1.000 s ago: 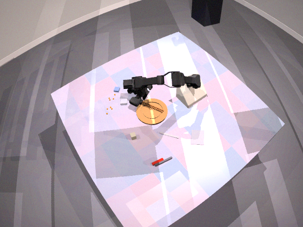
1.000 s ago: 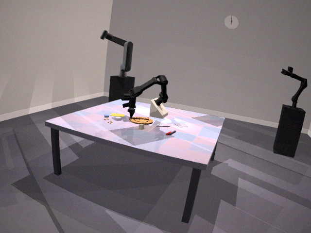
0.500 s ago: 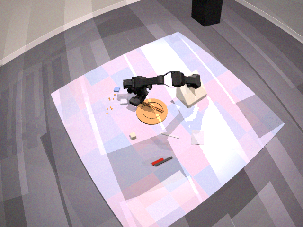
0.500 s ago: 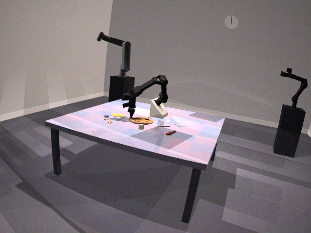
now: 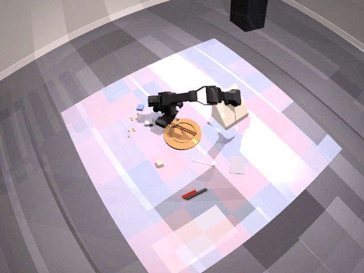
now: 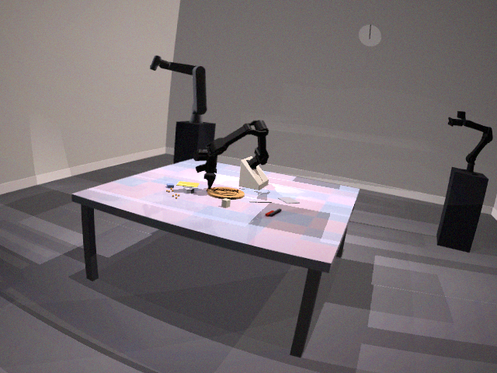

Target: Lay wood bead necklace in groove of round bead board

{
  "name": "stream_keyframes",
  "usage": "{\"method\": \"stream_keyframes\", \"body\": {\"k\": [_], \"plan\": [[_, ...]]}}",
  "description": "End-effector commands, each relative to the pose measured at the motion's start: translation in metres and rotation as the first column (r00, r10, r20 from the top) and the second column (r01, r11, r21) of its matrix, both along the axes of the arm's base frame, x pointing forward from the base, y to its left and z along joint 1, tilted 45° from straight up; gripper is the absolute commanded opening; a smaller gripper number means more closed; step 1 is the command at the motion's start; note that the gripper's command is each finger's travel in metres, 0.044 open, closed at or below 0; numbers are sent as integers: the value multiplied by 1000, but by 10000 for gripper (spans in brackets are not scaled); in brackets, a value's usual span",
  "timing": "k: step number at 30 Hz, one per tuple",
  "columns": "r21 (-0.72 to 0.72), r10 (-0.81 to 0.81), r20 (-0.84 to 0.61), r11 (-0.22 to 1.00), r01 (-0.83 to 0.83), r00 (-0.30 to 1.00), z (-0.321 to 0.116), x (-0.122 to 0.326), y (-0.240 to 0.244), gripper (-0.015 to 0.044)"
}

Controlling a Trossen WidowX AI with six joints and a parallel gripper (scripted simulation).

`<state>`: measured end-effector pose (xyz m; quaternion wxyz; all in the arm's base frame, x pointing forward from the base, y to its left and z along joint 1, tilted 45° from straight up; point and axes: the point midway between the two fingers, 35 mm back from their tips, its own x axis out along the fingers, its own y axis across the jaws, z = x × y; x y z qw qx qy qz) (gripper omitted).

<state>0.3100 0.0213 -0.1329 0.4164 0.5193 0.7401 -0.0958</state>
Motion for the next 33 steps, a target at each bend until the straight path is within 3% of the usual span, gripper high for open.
{"method": "stream_keyframes", "body": {"k": [1,33], "plan": [[1,1,0,1000,-1,1000,0,0,1,0],[4,-1,-7,1000,1,1000,20,2,-16,0]]}}
